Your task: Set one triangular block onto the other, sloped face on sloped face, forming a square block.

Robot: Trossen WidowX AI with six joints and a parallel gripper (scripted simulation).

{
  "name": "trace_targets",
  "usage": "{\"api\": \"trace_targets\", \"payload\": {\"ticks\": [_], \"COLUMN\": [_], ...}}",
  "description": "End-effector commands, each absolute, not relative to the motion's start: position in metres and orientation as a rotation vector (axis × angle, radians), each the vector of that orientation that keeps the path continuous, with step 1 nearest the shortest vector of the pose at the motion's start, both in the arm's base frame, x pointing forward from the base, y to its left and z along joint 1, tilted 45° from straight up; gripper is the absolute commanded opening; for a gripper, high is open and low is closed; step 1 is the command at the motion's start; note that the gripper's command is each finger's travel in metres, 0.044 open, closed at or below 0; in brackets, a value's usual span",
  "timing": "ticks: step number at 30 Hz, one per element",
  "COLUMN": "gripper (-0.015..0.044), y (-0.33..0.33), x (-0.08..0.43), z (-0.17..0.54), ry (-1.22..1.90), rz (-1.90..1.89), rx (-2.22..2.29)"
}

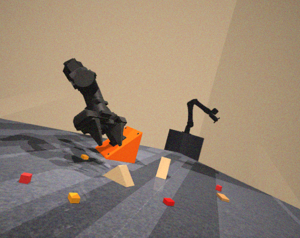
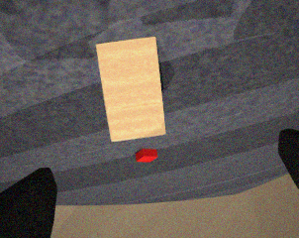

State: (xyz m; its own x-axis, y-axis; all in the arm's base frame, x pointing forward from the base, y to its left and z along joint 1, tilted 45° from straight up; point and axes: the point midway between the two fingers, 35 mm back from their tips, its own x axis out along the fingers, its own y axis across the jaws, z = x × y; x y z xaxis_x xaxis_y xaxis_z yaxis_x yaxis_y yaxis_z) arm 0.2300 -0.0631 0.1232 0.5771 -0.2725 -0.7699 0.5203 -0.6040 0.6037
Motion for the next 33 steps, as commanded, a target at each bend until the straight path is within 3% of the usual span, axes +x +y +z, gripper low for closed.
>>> {"api": "trace_targets", "payload": {"ticks": [1,23,33], "gripper": [0.0440,0.0440,0.0440], "y": [-0.066,-0.095,-0.097], "x": [0.229,0.288,0.292], "z": [0.127,0.063,0.057], "ry": [0.173,0.171,0.170], "rz": [-1.081,-1.078,-1.078], "rx": [1.958,1.957,1.957]}}
